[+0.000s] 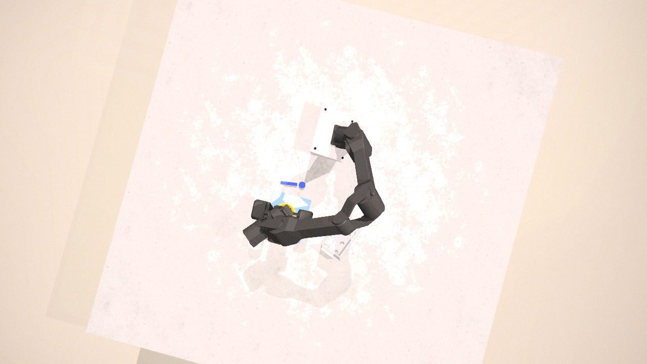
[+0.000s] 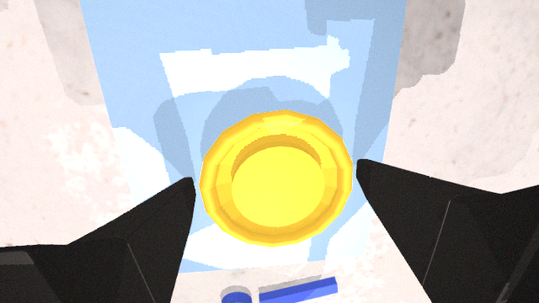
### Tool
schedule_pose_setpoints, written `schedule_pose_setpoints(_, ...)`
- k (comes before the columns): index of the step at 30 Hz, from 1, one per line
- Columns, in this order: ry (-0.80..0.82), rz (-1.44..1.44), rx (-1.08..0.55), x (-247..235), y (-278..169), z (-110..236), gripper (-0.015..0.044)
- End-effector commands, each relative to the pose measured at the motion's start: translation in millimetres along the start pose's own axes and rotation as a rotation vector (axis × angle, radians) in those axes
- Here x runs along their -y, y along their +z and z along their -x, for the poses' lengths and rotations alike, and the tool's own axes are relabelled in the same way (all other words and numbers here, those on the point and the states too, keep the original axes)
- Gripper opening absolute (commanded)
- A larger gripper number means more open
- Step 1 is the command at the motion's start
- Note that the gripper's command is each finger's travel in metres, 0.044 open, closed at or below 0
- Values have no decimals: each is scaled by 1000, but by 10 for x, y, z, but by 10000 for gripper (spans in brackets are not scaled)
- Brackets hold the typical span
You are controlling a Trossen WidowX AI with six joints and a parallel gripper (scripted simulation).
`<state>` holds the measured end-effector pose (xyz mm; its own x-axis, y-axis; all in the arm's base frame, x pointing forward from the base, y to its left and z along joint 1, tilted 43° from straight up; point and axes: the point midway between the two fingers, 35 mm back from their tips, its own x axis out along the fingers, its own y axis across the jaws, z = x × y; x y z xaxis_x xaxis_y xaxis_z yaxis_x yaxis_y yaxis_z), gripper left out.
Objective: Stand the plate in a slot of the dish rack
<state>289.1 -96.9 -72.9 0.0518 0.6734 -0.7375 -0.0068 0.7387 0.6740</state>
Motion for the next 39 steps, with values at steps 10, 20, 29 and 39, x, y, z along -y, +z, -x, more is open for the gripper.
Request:
schedule_pose_setpoints(10,4,-4,-1,-4,-6,-29,354)
schedule_pose_setpoints(20,3,-4,-1,3,-1,0,228)
schedule_pose_setpoints(29,-11,5,-1,70,52,401,0)
schedule_pose_setpoints(39,-14,3,8,96,92,842,0)
